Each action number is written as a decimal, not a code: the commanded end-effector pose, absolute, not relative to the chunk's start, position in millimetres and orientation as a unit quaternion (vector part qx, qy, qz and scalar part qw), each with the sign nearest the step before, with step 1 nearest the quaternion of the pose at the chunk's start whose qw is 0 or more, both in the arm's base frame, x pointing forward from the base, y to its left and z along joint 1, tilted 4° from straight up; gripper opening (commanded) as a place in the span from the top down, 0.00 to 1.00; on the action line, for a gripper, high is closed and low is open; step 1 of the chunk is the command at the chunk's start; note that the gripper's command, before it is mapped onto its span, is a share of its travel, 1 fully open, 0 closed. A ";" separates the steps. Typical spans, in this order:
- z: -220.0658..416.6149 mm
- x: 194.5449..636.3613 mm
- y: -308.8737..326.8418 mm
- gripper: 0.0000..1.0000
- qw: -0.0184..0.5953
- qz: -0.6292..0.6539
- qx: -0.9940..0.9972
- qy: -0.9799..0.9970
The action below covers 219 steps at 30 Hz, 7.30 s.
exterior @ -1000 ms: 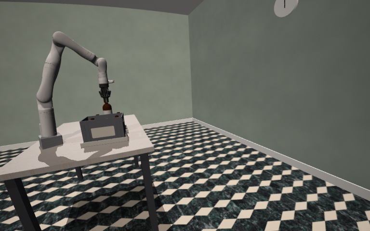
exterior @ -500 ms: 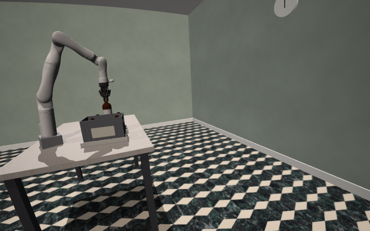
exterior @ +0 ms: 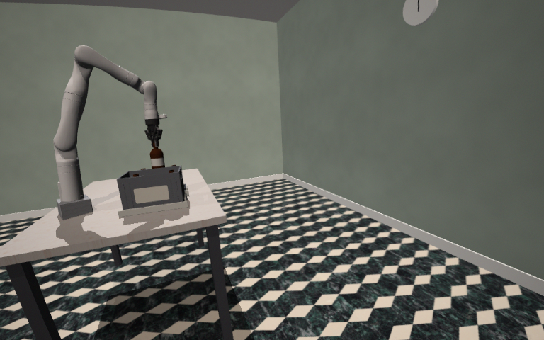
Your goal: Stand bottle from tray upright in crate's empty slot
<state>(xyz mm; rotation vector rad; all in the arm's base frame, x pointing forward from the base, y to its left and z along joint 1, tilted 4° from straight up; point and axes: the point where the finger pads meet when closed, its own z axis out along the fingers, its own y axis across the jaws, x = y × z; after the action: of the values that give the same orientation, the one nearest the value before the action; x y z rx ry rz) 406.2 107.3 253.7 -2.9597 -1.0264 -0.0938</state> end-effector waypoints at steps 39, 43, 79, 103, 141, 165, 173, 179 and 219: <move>271.0 406.6 107.4 1.00 0.004 -0.033 -0.944 -0.328; 271.0 406.6 107.4 1.00 0.004 -0.033 -0.944 -0.328; 278.4 406.1 107.1 1.00 0.004 -0.033 -0.944 -0.328; 292.9 405.2 106.7 1.00 0.004 -0.033 -0.944 -0.328; 292.9 405.2 106.5 1.00 0.004 -0.033 -0.944 -0.328; 292.6 403.9 95.8 1.00 0.004 -0.033 -0.944 -0.328; 292.2 402.6 84.9 1.00 0.004 -0.033 -0.944 -0.328; 291.8 401.5 76.3 1.00 0.004 -0.033 -0.944 -0.328; 288.9 391.8 -4.1 1.00 0.004 -0.033 -0.944 -0.328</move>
<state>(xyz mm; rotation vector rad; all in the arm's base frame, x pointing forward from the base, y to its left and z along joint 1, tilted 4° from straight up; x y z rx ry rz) 392.1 1.8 288.2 -2.9540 -1.0395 -0.1015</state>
